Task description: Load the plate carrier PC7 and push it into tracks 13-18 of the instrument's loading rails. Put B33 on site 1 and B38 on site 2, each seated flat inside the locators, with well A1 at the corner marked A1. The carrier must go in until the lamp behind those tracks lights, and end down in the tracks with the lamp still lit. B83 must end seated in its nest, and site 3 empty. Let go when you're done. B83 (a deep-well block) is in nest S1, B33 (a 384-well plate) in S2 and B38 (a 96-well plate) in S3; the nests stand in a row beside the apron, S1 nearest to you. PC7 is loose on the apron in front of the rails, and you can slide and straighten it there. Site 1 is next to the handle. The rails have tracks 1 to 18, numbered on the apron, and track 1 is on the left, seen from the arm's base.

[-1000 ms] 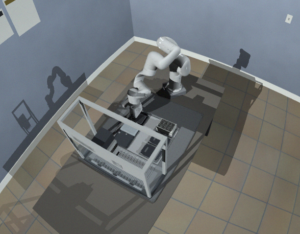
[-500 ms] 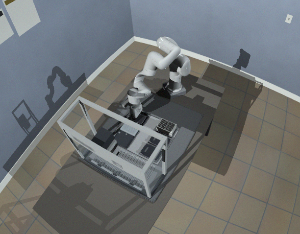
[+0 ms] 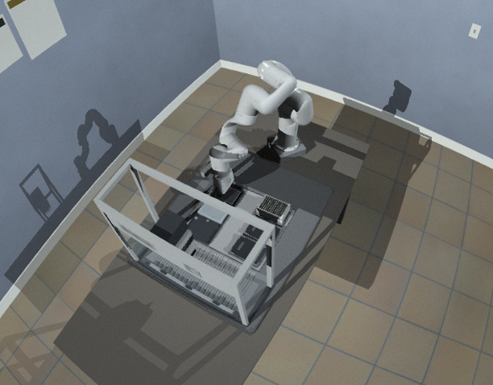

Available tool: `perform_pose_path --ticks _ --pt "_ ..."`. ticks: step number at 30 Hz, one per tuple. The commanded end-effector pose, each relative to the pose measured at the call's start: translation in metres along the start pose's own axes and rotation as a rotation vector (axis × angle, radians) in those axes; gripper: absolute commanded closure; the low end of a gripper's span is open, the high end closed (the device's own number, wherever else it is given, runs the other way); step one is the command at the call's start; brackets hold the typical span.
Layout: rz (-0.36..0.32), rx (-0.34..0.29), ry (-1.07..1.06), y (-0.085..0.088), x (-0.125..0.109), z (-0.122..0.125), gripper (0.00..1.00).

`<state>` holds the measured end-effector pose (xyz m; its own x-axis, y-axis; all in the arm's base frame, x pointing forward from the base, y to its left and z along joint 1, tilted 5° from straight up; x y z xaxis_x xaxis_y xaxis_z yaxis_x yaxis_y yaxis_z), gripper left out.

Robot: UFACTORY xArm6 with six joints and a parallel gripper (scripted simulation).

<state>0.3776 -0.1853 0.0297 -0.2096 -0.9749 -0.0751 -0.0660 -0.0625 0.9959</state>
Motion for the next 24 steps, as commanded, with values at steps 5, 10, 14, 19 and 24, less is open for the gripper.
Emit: perform_pose_path --ticks 5,10,14,19,24 --pt "0.001 0.004 0.000 0.008 0.000 -0.001 0.00" --pt "0.001 0.004 0.000 0.016 0.000 -0.001 0.00" --pt "0.001 0.004 0.000 0.023 0.000 -0.001 0.00" --pt "0.001 0.004 0.000 0.028 0.000 -0.001 0.00" --pt "0.001 0.004 0.000 0.036 0.000 -0.001 0.00"
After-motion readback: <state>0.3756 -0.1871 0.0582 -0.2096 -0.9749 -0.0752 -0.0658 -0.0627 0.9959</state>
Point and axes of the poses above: the point where the finger pads meet when closed, its own y axis back along the fingers, its own z axis across the jaws, x = y × z, the point moved 3 cm from there along y, back along the fingers, and after that the axes turned 3 degrees about -y, right-handed, at the moved point
